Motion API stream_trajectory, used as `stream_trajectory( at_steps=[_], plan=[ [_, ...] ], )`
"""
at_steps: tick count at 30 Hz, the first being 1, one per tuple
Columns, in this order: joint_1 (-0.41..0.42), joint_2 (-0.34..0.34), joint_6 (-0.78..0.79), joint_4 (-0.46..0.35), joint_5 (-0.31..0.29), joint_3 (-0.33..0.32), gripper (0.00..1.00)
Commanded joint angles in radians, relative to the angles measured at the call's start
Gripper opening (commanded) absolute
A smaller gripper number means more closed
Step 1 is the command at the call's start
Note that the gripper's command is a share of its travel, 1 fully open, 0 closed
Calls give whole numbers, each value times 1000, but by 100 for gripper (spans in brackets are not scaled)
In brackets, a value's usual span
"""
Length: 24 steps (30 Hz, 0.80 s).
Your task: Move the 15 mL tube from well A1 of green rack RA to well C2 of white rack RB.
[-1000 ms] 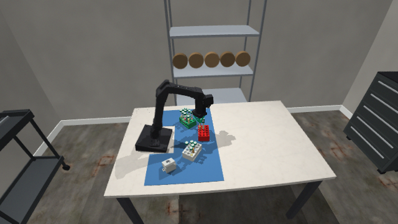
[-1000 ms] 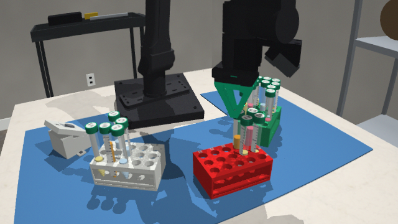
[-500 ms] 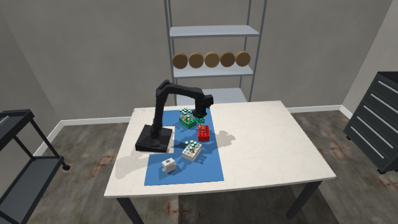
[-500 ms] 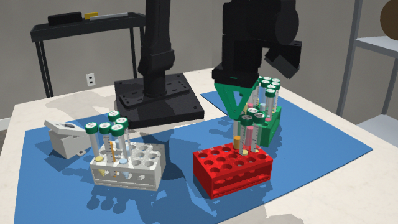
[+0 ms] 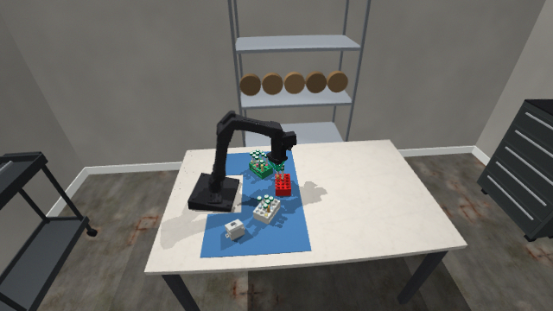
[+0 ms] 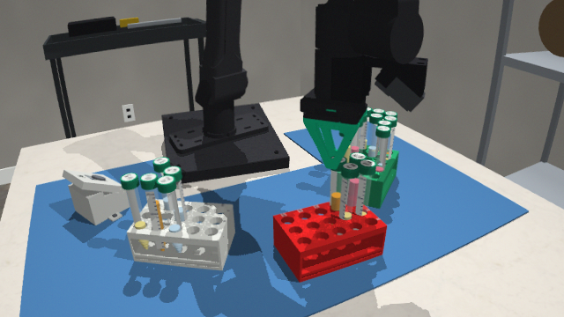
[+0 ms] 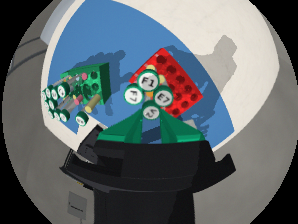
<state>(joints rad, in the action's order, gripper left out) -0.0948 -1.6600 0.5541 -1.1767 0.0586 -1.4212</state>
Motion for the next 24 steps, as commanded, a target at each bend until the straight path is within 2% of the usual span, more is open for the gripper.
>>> stream_trajectory(
  at_steps=[1, 3, 4, 21, 24],
  plan=[
    [0, 6, 0, 1, -5, -4, 24],
    [0, 6, 0, 1, -5, -4, 24],
    [0, 6, 0, 1, -5, -4, 30],
    [0, 6, 0, 1, -5, -3, 30],
    [-1, 10, -1, -30, -5, -30, 30]
  ],
)
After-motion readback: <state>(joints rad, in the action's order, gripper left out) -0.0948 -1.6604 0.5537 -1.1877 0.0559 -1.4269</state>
